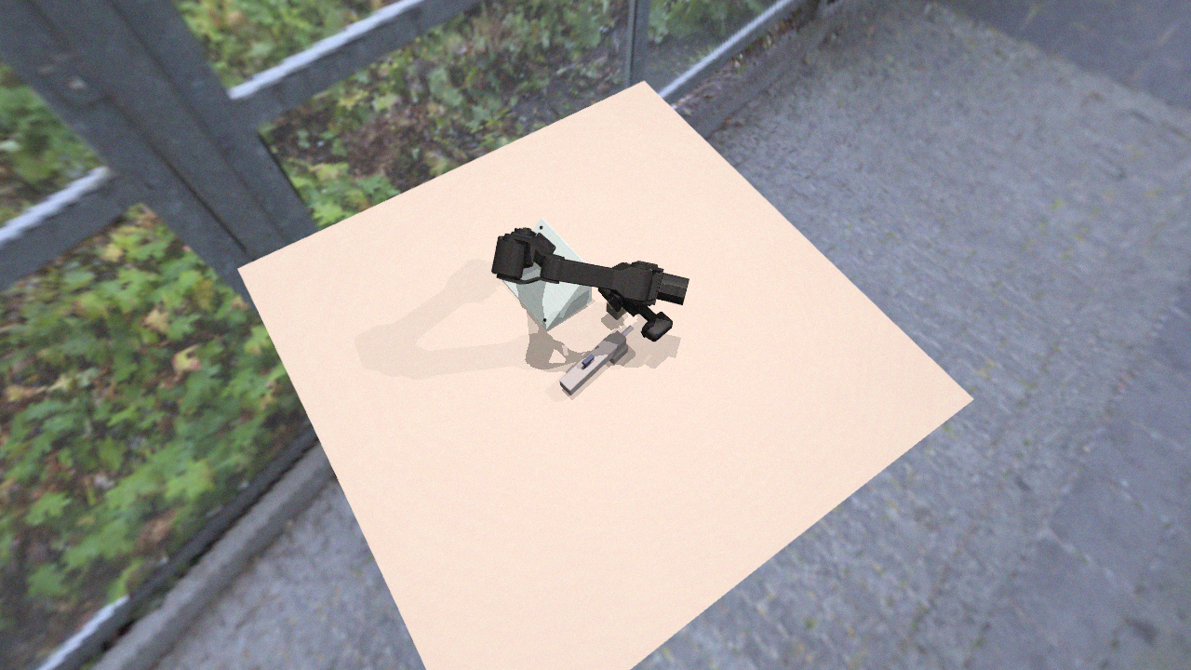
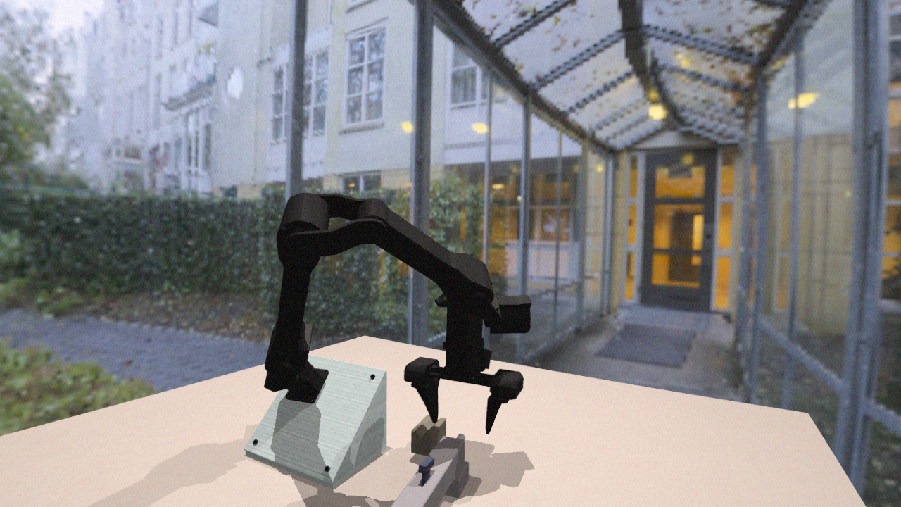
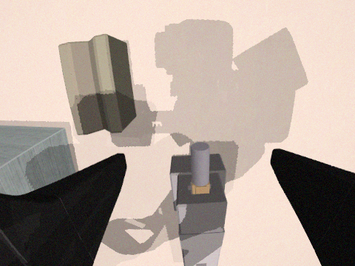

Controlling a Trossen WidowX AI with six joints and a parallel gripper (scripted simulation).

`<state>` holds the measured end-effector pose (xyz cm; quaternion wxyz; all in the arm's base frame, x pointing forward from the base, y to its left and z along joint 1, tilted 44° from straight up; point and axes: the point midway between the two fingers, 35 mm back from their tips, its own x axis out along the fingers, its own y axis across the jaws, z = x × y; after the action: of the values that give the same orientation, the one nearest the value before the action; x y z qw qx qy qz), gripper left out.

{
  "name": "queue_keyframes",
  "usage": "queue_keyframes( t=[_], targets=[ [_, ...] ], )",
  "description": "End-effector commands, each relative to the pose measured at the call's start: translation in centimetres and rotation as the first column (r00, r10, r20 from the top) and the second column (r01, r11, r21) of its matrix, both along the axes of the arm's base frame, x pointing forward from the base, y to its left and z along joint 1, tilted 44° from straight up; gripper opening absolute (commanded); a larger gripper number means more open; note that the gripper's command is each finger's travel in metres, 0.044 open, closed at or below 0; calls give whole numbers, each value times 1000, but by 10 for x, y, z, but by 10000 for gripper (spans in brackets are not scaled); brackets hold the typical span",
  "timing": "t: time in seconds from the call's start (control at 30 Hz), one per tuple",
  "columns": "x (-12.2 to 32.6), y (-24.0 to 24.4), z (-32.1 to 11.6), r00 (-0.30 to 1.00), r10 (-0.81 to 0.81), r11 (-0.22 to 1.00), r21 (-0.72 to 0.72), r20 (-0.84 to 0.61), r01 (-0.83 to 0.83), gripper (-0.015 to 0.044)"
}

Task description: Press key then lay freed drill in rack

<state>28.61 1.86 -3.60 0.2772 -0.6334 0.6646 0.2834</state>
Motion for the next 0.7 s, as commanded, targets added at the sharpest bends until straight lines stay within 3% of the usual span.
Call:
queue_keyframes(
  t=[0.0, 0.67],
  targets=[
    [0, 3, -4, 999, 32, 999, 9, -24, -32, 440],
    [1, -9, -11, 999, 32, 999, 9, -24, -32, 440]
  ],
)
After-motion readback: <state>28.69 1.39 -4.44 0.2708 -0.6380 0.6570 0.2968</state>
